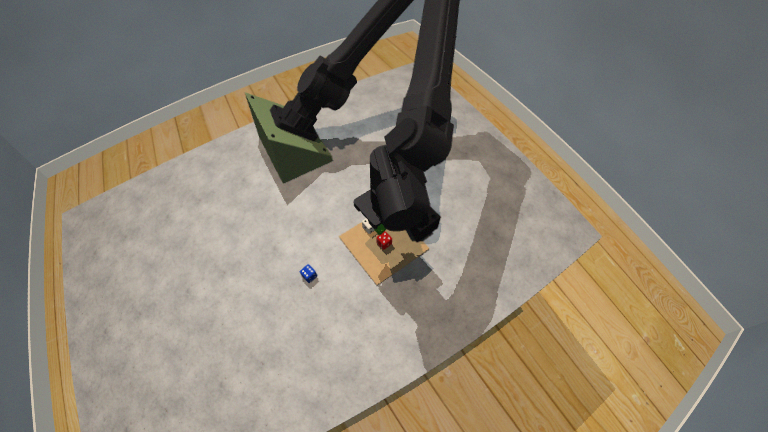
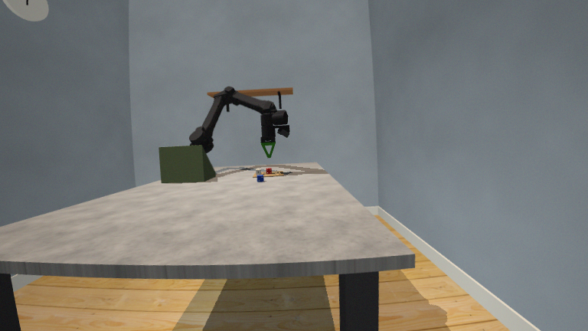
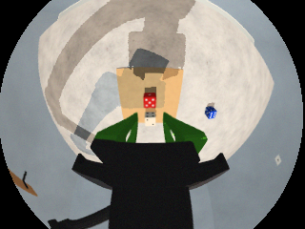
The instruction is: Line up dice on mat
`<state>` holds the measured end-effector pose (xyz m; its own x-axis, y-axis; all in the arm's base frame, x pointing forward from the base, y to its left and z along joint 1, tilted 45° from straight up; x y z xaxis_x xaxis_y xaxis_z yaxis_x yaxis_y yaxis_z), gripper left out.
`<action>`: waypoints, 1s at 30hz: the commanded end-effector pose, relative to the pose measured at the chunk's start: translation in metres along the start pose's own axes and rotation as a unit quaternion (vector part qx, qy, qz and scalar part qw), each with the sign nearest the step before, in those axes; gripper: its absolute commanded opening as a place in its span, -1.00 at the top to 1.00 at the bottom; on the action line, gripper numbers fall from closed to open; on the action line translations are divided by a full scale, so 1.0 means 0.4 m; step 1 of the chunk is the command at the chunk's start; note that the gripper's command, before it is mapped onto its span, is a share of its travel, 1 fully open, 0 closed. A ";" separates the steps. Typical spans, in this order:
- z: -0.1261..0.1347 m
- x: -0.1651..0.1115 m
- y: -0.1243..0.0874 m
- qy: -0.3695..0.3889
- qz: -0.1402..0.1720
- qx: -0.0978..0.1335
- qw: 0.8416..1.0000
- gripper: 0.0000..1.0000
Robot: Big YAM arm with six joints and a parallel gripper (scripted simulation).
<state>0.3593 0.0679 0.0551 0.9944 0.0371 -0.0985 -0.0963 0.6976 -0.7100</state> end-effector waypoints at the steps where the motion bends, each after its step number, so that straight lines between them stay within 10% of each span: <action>1: 0.012 0.034 -0.078 -0.026 -0.023 -0.004 0.999 0.21; 8: 0.025 0.019 -0.070 -0.031 -0.008 -0.003 0.999 0.21; 9: 0.020 0.019 -0.070 -0.028 -0.008 -0.002 1.000 -1.00; 30: 0.014 0.021 -0.074 -0.026 -0.011 -0.002 1.000 -1.00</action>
<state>0.3560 0.0567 0.0659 0.9938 0.0570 -0.0953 -0.1079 0.6995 -0.7064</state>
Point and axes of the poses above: the point where the finger pads meet when closed, its own y axis out along the fingers, its own z axis across the jaws, x = y × z, the point moved 2 cm from there along -y, back along the fingers, and after that the axes turned 15 degrees about y, right-handed, at the moved point
